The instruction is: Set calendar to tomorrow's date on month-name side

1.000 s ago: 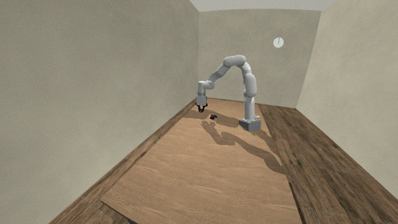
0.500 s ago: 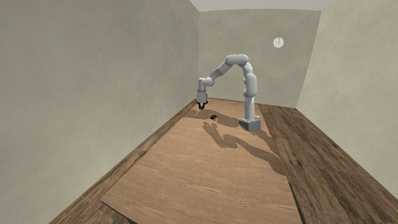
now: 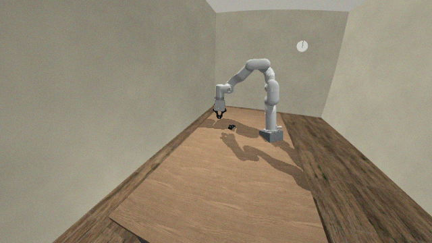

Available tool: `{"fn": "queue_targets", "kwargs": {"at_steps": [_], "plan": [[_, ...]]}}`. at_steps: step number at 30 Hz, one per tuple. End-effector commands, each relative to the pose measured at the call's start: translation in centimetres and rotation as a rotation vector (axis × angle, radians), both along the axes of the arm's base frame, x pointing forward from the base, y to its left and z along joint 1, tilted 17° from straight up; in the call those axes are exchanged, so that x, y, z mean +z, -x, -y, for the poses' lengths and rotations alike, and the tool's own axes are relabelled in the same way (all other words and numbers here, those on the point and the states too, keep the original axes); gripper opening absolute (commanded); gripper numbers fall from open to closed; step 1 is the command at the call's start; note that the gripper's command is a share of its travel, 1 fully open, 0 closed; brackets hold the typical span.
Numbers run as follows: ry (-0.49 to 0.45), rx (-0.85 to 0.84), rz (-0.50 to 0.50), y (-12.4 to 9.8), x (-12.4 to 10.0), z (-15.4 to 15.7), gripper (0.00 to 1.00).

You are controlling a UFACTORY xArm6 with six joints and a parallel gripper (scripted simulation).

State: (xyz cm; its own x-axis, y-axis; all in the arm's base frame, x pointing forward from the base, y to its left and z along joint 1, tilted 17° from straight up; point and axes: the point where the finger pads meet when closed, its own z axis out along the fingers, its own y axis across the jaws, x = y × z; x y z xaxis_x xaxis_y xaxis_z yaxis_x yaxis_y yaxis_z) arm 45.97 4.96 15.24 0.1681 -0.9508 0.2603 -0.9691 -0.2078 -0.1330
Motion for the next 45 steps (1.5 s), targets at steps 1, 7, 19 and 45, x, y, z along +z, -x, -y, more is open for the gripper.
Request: {"fn": "queue_targets", "kwargs": {"at_steps": [1,7,19,45], "plan": [[0.011,0.088,-0.018,0.3,0.3,0.2,0.27],[0.051,0.301,-0.068,1.2,0.5,0.9,0.27],[0.112,0.621,-0.144,2.7,0.8,1.8,0.27],[0.252,1.351,-0.318,6.2,1.1,3.7,0.27]]}}
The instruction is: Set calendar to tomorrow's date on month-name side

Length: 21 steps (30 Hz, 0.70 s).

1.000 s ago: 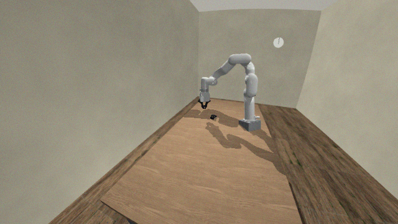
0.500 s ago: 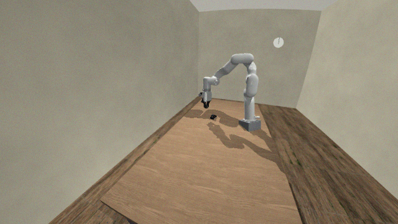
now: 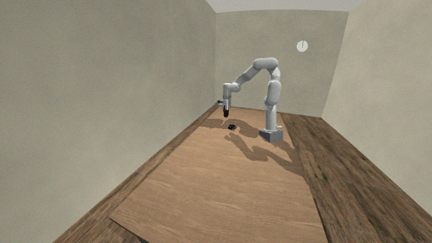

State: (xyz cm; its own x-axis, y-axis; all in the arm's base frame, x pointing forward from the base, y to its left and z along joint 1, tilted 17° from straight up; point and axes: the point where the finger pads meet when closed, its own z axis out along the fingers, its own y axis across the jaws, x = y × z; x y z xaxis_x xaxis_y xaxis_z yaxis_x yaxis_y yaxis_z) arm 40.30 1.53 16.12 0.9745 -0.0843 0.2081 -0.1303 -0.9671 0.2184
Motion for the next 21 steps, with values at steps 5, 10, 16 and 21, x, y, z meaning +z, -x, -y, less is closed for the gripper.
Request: {"fn": "queue_targets", "kwargs": {"at_steps": [5,10,16,21], "plan": [[0.038,0.284,-0.069,1.2,0.2,0.6,0.27],[0.062,0.411,-0.099,1.8,0.1,1.0,0.27],[0.095,0.577,-0.140,2.6,0.1,1.3,0.27],[0.122,0.720,-0.174,3.3,0.0,1.7,0.27]]}}
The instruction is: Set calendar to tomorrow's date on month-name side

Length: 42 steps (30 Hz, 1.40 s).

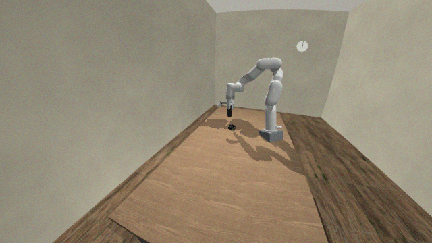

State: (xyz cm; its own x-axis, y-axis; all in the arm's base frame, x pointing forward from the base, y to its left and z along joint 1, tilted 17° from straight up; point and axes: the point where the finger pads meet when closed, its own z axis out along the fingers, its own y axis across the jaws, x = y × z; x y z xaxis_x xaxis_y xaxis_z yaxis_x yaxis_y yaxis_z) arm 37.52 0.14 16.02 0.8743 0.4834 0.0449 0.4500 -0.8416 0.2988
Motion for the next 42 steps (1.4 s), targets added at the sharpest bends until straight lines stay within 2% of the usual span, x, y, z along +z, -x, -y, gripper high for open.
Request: {"fn": "queue_targets", "kwargs": {"at_steps": [1,3,5,16,20,26,42], "plan": [[0.010,0.143,-0.034,0.5,0.1,0.3,0.27],[0.010,0.143,-0.034,0.5,0.1,0.3,0.27],[0.033,0.265,-0.063,1.1,0.0,0.5,0.27],[0.091,0.562,-0.136,2.5,-0.2,1.2,0.27],[0.100,0.608,-0.147,2.8,-0.3,1.2,0.27],[0.131,0.768,-0.186,3.5,-0.5,1.6,0.27],[0.141,0.822,-0.199,3.8,-0.5,1.7,0.27]]}}
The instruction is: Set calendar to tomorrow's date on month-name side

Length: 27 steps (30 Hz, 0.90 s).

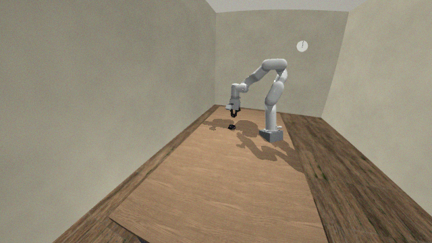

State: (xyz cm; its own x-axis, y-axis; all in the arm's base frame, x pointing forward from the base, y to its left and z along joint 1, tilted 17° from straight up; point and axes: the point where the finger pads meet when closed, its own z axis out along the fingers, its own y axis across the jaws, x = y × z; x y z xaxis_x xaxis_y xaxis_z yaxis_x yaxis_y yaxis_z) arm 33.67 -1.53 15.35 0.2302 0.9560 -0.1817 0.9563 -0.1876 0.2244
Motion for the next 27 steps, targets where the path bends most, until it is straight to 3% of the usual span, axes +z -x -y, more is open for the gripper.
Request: {"fn": "queue_targets", "kwargs": {"at_steps": [1,14,27], "plan": [[-0.001,0.002,0.003,-0.1,0.1,0.0,0.27],[-0.001,0.002,0.003,-0.2,-0.4,0.1,0.27],[-0.001,0.002,0.003,-0.9,-4.0,1.0,0.27]]}}
